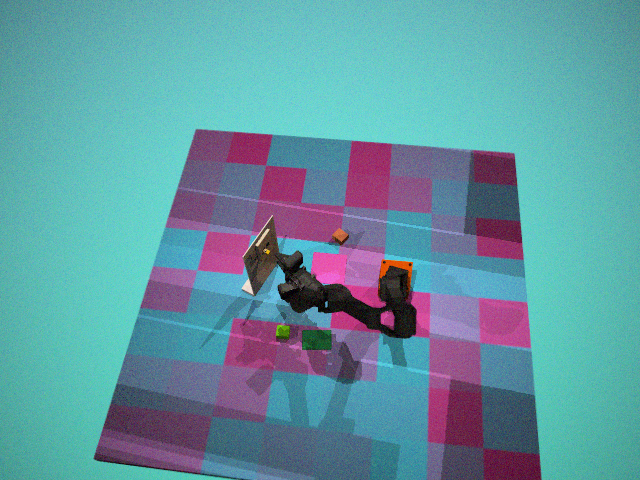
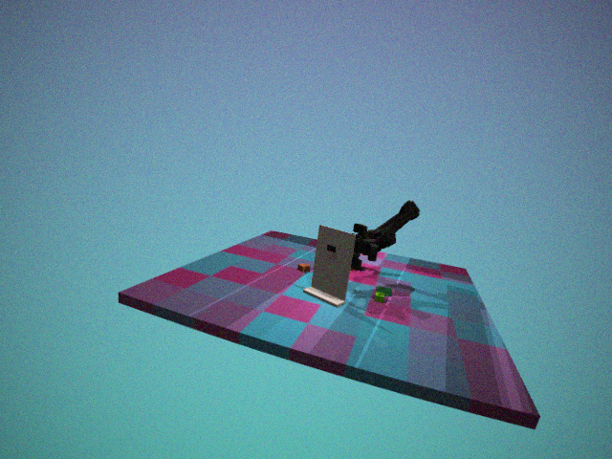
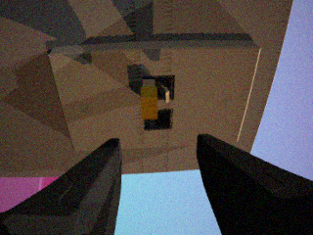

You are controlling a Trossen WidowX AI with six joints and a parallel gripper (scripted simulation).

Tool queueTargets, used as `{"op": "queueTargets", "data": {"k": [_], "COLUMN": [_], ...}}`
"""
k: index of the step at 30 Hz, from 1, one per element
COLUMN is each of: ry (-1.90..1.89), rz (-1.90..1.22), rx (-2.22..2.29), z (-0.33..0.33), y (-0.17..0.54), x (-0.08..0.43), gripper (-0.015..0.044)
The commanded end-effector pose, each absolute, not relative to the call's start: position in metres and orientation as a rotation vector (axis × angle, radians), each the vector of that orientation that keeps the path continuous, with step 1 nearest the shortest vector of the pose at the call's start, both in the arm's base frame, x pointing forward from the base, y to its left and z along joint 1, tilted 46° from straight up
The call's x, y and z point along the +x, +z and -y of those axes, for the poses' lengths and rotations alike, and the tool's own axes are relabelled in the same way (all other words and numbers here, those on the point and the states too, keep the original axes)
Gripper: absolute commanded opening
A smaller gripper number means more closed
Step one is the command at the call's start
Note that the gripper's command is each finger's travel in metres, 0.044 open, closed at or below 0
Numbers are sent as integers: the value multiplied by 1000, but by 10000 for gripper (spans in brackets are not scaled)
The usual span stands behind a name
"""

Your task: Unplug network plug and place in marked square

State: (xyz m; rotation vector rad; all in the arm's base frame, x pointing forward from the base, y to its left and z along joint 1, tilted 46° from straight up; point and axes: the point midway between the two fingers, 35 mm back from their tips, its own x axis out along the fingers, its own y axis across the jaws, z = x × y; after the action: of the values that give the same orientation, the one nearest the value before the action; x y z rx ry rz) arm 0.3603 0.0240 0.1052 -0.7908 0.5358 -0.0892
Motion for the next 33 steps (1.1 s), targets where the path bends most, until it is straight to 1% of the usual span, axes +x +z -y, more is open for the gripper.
{"op": "queueTargets", "data": {"k": [1,29,30,33], "ry": [-84,-85,-85,-85], "rz": [-532,-530,-530,-530], "rx": [-795,-795,-795,-795], "z": [-25,-20,-20,-20], "y": [105,94,94,94], "x": [367,398,398,398], "gripper": [156,156,130,110]}}
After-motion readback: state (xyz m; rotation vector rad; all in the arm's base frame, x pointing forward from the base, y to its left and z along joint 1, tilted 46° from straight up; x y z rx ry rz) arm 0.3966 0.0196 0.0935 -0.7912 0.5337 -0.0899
